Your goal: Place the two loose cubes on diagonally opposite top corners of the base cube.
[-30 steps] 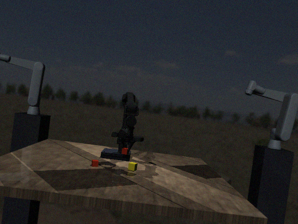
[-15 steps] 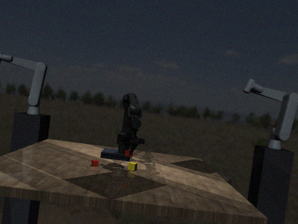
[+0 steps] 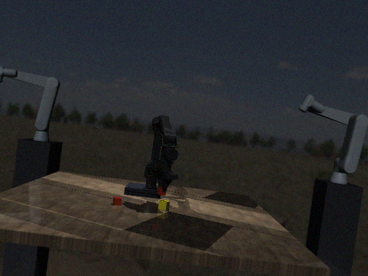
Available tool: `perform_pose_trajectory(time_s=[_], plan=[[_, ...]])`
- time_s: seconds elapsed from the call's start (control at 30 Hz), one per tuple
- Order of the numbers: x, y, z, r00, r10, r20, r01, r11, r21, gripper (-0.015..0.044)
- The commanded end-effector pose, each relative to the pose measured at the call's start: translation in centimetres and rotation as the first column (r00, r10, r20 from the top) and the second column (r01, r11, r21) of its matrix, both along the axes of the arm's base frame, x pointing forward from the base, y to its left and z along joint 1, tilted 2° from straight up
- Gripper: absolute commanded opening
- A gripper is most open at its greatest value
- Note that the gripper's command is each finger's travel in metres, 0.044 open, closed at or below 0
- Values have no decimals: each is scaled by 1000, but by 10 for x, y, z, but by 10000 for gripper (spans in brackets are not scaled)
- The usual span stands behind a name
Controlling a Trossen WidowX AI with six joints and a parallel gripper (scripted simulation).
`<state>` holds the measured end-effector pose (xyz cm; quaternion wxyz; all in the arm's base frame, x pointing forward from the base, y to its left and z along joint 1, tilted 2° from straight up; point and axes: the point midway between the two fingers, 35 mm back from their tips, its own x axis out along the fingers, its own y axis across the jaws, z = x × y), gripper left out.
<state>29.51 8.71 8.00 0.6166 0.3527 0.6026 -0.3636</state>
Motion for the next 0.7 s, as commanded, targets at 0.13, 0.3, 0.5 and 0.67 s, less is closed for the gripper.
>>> perform_pose_trajectory(time_s=[0.13, 0.3, 0.5, 0.67], plan=[[1, 1, -1, 1000, -8, 0, 8, 1000, 5, 105], [1, 2, -10, 1000, -11, 1, 11, 1000, 5, 105], [1, 2, -23, 1000, -16, 1, 16, 1000, 5, 105], [1, 2, -26, 1000, -17, 1, 17, 1000, 5, 105]])
